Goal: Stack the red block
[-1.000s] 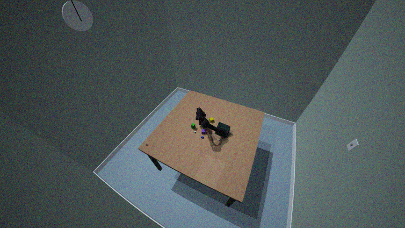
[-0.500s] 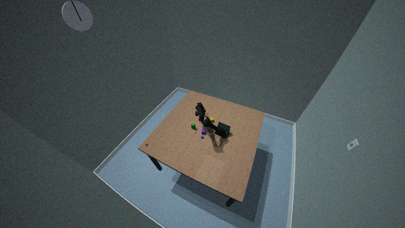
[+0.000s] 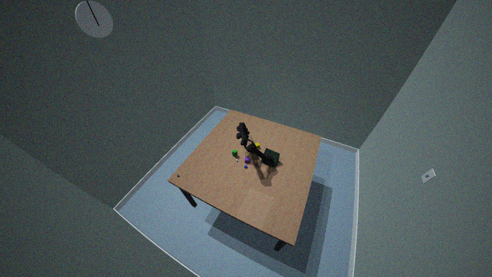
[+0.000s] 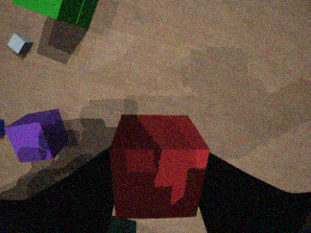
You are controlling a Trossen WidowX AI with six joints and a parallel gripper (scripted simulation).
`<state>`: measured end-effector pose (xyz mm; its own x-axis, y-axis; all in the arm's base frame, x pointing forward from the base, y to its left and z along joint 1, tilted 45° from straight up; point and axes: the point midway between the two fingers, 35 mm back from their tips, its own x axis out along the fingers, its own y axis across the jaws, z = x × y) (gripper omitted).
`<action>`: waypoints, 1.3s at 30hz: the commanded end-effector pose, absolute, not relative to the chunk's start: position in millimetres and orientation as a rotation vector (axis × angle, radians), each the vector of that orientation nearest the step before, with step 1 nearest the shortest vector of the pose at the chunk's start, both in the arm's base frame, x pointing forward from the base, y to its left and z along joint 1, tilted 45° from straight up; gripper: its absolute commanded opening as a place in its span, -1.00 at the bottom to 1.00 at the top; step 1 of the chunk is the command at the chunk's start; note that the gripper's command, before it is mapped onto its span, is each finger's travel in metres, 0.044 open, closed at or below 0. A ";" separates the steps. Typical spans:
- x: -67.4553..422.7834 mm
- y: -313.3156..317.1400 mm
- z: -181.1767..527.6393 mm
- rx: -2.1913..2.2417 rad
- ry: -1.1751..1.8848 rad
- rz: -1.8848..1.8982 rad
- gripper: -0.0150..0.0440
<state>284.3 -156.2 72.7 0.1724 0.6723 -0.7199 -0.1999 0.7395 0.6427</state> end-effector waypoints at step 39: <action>374.1 -62.4 121.1 0.451 1.247 0.660 -0.49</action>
<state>373.1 -69.2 125.7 0.1749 0.6733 -0.7184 -0.2113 0.7383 0.6405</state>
